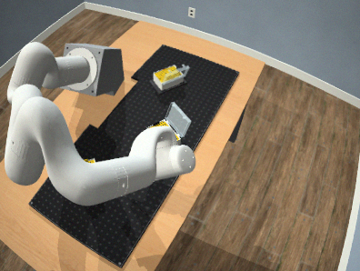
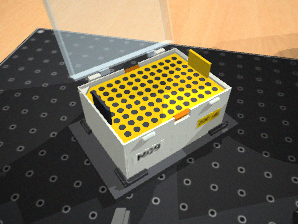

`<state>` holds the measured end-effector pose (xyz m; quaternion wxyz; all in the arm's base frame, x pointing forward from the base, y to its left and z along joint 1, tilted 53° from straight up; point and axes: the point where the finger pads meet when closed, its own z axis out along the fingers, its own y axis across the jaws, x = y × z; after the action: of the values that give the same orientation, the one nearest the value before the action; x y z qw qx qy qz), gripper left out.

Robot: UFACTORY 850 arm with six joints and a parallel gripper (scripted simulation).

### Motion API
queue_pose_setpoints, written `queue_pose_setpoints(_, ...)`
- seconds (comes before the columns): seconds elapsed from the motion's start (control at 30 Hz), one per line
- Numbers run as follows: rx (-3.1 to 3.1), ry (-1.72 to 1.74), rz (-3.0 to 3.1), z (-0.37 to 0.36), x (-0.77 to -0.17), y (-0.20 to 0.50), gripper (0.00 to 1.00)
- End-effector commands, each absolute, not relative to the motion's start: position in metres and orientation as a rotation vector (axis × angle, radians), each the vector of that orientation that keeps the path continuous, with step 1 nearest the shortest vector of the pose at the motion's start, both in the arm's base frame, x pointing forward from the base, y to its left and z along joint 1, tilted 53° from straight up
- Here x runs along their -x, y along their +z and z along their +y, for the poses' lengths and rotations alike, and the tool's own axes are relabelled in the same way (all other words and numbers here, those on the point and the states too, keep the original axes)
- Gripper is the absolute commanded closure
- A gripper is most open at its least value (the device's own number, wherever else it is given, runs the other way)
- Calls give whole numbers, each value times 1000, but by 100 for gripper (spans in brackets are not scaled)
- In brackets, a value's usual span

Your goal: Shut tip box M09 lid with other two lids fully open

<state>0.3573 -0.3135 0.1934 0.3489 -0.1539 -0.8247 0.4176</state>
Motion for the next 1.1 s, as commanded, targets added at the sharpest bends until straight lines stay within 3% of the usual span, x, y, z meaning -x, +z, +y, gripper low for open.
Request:
queue_pose_setpoints(0.0, 399, 1083, -2138, -302, -358, 203, 0)
queue_pose_setpoints(0.97, 399, 1083, -2138, -218, -357, 266, 0)
queue_pose_setpoints(1.0, 399, 1083, -2138, -218, -357, 266, 100)
queue_pose_setpoints(1.07, 399, 1083, -2138, -218, -357, 266, 100)
